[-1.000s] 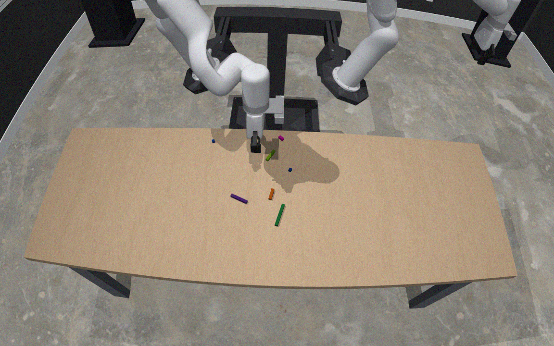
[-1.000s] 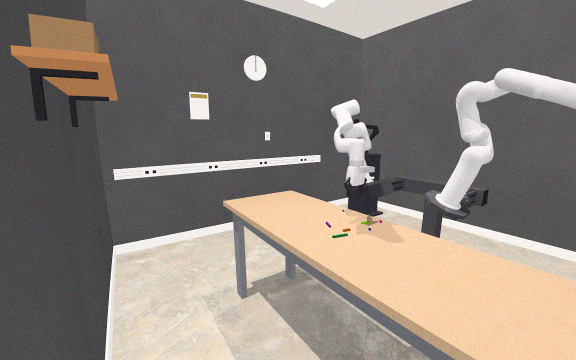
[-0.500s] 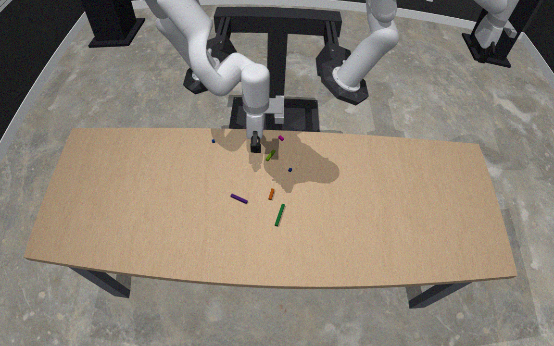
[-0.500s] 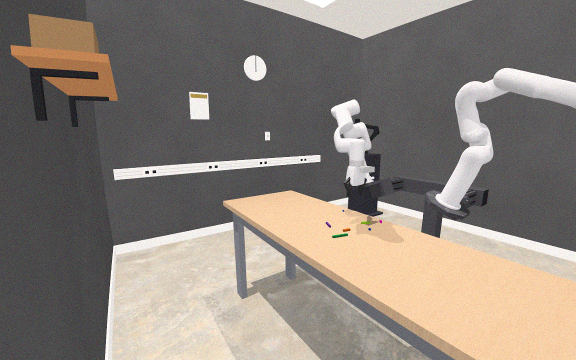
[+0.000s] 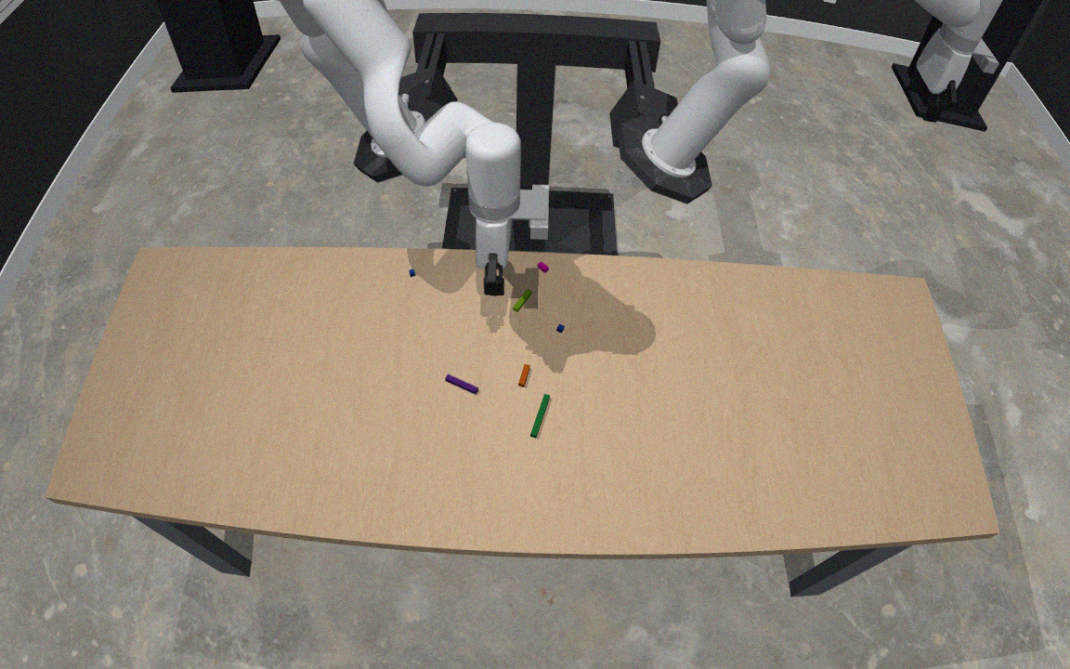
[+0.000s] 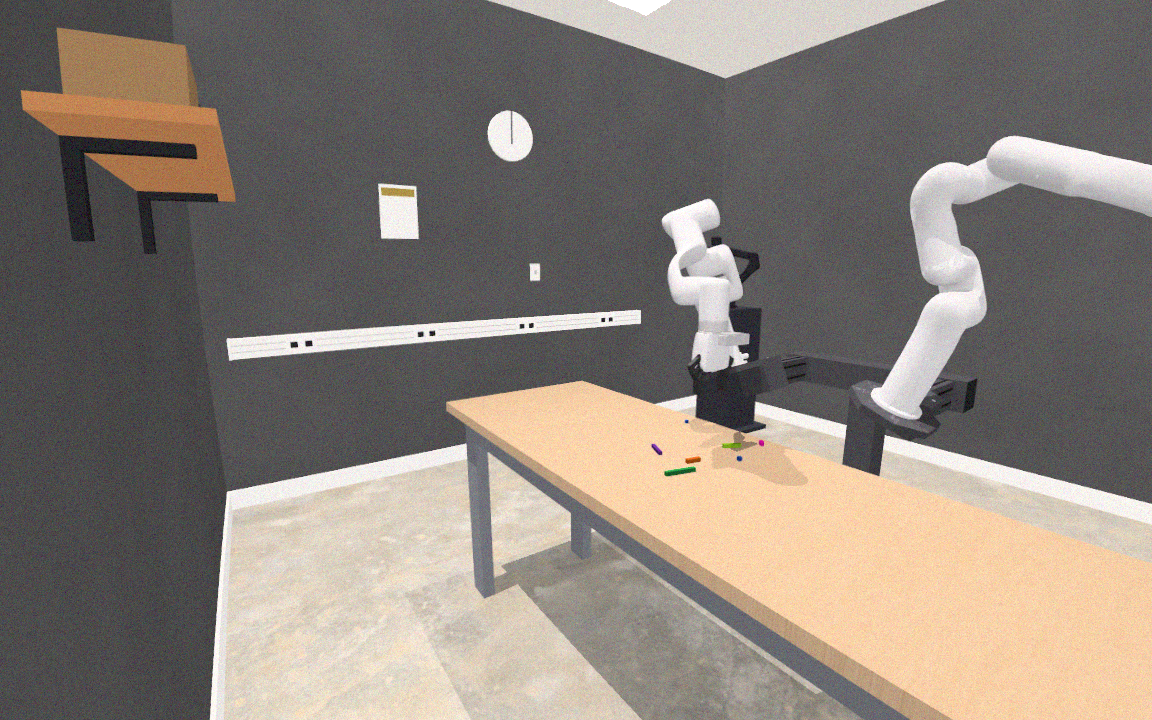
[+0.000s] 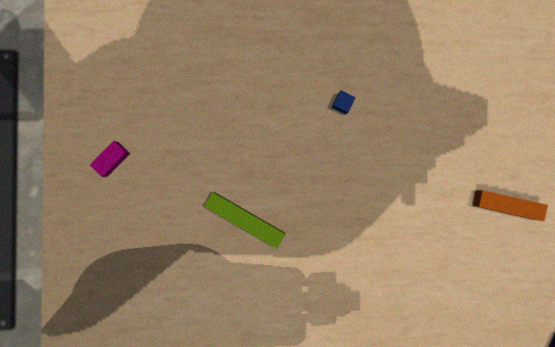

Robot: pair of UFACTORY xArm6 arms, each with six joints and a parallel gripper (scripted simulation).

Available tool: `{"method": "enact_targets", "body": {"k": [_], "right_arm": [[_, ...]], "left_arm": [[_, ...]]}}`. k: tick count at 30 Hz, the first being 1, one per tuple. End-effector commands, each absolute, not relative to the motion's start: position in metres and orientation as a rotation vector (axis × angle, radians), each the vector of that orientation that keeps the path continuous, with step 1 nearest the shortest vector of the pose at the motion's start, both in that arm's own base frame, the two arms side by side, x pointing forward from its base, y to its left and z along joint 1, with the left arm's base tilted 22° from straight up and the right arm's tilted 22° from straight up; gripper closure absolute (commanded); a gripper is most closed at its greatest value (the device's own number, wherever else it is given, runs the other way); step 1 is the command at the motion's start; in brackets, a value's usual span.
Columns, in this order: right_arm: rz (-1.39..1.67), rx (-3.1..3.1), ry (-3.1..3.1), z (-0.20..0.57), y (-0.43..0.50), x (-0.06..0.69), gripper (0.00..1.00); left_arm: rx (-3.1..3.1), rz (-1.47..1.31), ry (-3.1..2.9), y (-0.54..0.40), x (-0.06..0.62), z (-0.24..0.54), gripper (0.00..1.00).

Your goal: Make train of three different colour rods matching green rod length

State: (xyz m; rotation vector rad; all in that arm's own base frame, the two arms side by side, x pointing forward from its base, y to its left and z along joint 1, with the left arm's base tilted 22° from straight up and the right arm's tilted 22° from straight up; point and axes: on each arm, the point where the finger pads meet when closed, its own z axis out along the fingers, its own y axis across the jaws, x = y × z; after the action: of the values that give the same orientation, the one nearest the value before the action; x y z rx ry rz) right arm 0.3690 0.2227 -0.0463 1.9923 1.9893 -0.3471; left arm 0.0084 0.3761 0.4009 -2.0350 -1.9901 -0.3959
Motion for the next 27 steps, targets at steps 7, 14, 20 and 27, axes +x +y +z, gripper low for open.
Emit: {"method": "enact_targets", "body": {"k": [7, 14, 20, 27], "right_arm": [[-0.340, 1.993, 1.990, -0.045, 0.224, 0.370, 0.00], [-0.340, 1.993, 1.990, -0.045, 0.224, 0.370, 0.00], [-0.327, 2.043, 1.930, -0.047, 0.223, 0.372, 0.00], [-0.266, 2.252, 1.646, -0.058, 0.219, 0.380, 0.00]], "left_arm": [[-2.032, -0.401, -1.987, 0.376, 0.008, 0.403, 0.00], [-2.032, -0.401, -1.987, 0.376, 0.008, 0.403, 0.00], [-2.032, -0.401, -1.987, 0.376, 0.008, 0.403, 0.00], [-2.032, -0.401, -1.987, 0.376, 0.008, 0.403, 0.00]]}}
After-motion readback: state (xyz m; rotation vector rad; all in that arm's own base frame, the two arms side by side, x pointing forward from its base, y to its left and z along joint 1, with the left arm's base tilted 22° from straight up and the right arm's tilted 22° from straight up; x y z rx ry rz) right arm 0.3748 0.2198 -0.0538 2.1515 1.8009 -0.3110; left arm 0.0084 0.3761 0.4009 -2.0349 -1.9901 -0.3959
